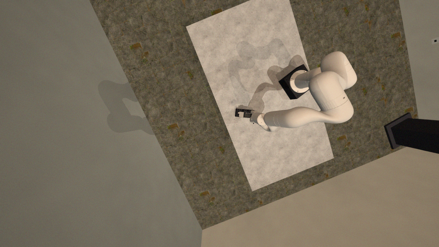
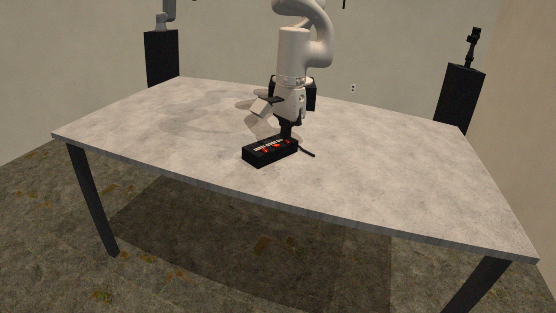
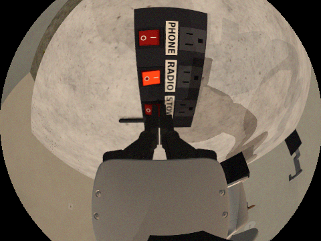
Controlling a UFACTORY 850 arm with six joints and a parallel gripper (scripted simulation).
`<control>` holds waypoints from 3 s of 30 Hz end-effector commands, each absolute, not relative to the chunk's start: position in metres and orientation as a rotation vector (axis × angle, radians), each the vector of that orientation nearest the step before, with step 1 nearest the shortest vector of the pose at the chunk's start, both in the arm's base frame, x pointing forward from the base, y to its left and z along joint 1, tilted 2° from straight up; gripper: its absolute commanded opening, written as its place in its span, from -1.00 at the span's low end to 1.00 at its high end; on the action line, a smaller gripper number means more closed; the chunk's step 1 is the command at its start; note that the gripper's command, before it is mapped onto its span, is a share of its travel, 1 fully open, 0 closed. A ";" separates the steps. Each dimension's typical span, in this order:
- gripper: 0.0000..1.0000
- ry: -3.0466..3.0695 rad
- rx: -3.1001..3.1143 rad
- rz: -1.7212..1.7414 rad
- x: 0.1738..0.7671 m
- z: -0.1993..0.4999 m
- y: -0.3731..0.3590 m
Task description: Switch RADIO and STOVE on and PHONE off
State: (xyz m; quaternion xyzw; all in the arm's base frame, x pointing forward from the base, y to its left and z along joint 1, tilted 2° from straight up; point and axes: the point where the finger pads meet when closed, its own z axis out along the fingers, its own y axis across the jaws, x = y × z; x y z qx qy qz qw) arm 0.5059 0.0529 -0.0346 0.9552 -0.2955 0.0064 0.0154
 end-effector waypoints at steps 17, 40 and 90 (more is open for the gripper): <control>-1.00 -0.920 2.972 0.022 0.507 -0.040 0.053; -1.00 -0.920 2.972 0.022 0.507 -0.043 0.053; -1.00 -0.920 2.972 0.022 0.507 -0.004 0.054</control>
